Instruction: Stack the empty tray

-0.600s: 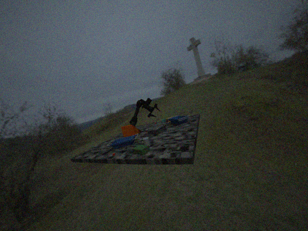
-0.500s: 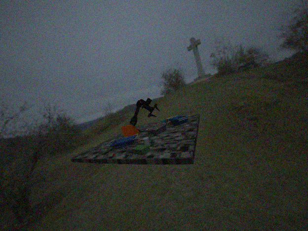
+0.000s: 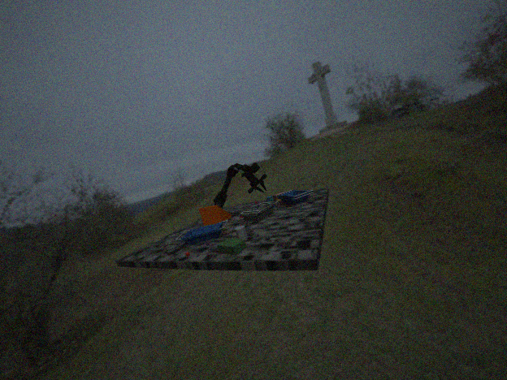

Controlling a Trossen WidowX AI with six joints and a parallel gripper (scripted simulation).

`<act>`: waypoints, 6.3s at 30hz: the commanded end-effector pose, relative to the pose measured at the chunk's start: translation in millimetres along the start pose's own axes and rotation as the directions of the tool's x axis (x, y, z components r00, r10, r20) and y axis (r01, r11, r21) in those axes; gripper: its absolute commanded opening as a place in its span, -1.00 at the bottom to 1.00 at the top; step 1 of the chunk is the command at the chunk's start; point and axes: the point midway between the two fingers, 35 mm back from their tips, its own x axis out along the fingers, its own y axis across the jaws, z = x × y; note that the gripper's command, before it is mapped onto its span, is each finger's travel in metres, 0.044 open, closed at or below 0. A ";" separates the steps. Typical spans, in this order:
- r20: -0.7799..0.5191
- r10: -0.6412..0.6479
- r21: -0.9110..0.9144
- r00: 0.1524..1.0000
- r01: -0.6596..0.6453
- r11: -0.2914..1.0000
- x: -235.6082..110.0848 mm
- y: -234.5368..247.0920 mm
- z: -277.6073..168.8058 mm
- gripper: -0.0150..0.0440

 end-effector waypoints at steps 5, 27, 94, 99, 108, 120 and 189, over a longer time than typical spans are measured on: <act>0.100 0.386 -0.530 0.917 -0.279 0.801 58.9 -12.5 73.5 -0.22; 0.119 0.482 -0.654 0.868 -0.297 0.696 77.2 -6.8 97.9 -0.22; 0.117 0.484 -0.654 0.867 -0.300 0.695 49.9 39.3 51.9 -0.22; 0.121 0.490 -0.646 0.863 -0.306 0.699 55.4 45.2 51.1 -0.22; 0.121 0.490 -0.646 0.863 -0.306 0.699 55.4 45.2 51.1 -0.22; 0.121 0.490 -0.646 0.863 -0.306 0.699 55.4 45.2 51.1 -0.22; 0.122 0.491 -0.648 0.863 -0.305 0.698 55.6 45.0 51.9 -0.49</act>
